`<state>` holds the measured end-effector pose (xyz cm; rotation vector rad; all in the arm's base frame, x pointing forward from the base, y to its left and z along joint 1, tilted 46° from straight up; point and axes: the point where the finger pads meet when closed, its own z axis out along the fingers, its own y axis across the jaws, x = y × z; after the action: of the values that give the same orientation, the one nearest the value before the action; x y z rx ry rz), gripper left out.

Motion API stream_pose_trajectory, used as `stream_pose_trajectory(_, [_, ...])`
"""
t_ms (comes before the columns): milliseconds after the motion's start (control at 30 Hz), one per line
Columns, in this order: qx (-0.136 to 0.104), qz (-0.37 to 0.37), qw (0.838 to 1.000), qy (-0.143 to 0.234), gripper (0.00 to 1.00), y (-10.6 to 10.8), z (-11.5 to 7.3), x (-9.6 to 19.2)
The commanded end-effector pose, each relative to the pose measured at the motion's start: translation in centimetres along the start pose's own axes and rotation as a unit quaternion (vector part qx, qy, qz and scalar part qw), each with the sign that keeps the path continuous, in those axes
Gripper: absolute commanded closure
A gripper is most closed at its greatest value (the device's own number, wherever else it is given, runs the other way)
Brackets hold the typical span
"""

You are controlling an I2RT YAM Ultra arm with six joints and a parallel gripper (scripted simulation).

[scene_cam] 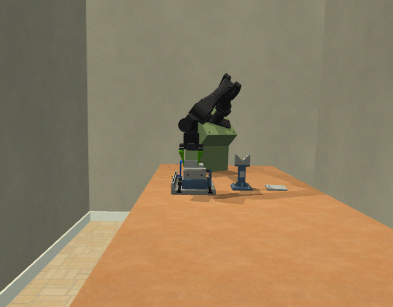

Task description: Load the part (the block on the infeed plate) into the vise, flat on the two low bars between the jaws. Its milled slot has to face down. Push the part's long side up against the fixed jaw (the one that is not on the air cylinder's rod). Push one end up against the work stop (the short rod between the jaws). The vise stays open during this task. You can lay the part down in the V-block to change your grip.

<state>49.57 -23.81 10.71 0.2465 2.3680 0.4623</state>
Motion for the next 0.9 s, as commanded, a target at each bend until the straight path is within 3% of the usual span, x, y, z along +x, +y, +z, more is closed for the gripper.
stream_pose_trajectory(0, [0.007, 0.009, 1.0, -0.003, 1.0, -0.9, -0.2, 0.3])
stream_pose_trajectory(400, [0.006, 0.011, 1.0, -0.004, 1.0, -0.7, -0.3, 0.3])
stream_pose_trajectory(500, [0.011, -0.003, 1.0, -0.023, 1.0, -0.5, -1.2, -1.5])
stream_pose_trajectory(867, [0.009, 0.008, 1.0, -0.011, 1.0, -0.7, -0.8, -0.2])
